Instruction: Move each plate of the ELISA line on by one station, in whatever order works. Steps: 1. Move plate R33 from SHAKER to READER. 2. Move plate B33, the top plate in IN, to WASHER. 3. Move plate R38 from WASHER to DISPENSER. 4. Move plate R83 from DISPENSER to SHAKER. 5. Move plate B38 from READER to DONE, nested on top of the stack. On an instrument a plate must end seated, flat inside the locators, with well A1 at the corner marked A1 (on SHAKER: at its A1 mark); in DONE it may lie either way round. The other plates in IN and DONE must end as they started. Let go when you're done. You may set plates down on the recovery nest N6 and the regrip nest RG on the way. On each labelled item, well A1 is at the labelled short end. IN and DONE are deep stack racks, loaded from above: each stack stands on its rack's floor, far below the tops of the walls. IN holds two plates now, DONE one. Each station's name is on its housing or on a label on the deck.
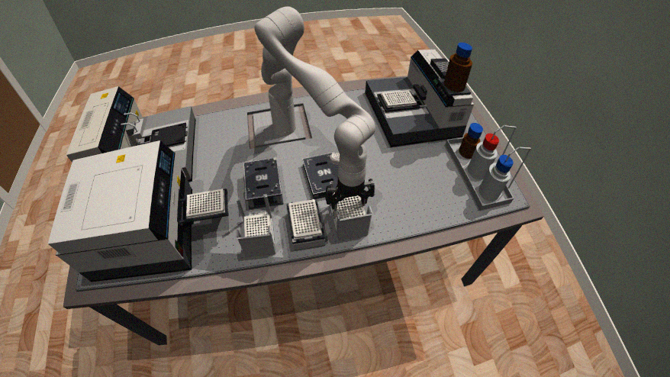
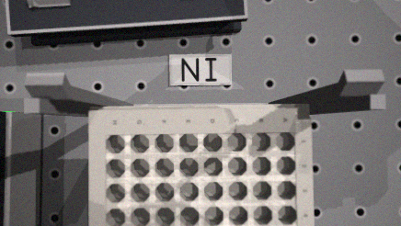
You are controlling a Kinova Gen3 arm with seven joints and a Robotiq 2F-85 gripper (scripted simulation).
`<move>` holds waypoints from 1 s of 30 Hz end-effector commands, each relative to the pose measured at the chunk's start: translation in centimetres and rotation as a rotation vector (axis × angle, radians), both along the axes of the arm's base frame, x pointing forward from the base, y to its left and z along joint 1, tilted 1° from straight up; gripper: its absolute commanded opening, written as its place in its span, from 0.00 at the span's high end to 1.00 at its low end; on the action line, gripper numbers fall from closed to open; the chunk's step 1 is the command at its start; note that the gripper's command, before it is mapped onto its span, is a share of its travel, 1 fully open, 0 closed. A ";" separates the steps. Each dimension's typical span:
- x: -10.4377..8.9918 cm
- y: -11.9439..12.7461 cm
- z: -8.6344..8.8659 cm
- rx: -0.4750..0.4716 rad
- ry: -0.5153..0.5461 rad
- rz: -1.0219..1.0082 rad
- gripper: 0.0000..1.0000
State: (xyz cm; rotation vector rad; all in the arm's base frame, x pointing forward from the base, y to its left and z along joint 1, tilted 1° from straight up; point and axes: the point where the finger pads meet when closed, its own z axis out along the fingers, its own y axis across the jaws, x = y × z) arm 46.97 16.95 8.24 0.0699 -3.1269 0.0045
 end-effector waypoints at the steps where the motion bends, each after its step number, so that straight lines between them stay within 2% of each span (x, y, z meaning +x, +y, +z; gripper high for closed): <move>1: 0.1 0.1 0.6 0.006 0.001 -0.001 0.06; 30: 0.1 0.1 2.3 0.006 0.001 0.000 0.06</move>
